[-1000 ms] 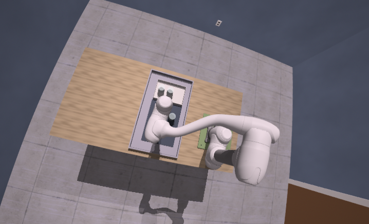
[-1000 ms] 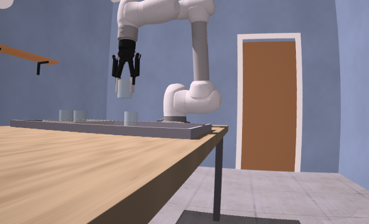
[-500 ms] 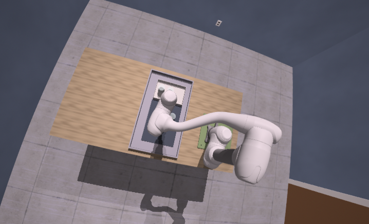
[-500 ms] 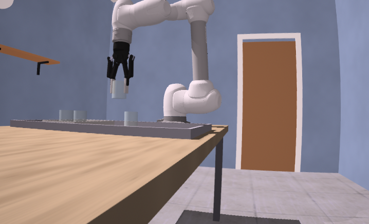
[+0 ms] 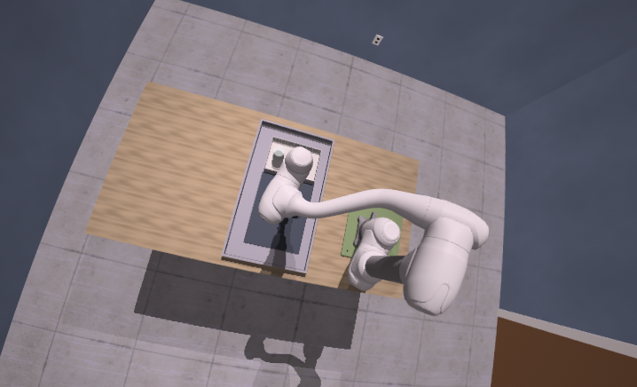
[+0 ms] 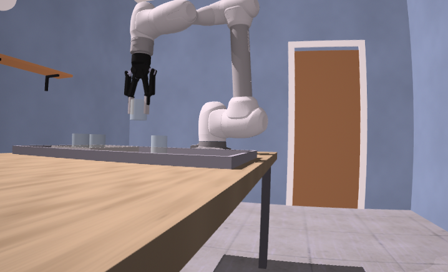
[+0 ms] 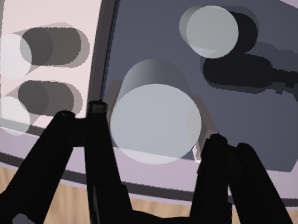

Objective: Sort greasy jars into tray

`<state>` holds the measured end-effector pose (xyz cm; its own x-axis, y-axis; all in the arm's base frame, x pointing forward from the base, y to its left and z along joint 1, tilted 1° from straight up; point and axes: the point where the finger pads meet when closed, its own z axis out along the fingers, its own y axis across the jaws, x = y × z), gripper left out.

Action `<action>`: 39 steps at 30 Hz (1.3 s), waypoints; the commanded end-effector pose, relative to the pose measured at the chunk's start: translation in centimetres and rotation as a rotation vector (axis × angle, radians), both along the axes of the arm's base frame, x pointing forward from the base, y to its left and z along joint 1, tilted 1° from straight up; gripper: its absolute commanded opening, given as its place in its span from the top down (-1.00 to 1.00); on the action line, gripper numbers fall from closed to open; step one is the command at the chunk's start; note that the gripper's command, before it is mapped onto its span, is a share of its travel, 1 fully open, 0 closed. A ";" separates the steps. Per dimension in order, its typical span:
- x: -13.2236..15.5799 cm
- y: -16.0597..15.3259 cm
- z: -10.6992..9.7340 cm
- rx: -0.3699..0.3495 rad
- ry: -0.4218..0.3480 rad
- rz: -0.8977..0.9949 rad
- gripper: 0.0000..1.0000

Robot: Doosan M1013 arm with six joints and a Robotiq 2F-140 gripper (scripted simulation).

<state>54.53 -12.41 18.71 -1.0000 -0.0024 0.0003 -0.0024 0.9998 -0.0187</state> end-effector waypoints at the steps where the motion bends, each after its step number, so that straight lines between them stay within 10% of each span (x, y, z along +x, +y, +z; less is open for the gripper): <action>1: -0.9 -1.4 -0.1 0.003 -0.001 0.006 1.00; 39: -5.4 -11.0 0.0 0.003 -0.001 0.006 1.00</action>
<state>49.78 -22.82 18.88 -1.0000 -0.0030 0.0014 -0.0031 0.9998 -0.0197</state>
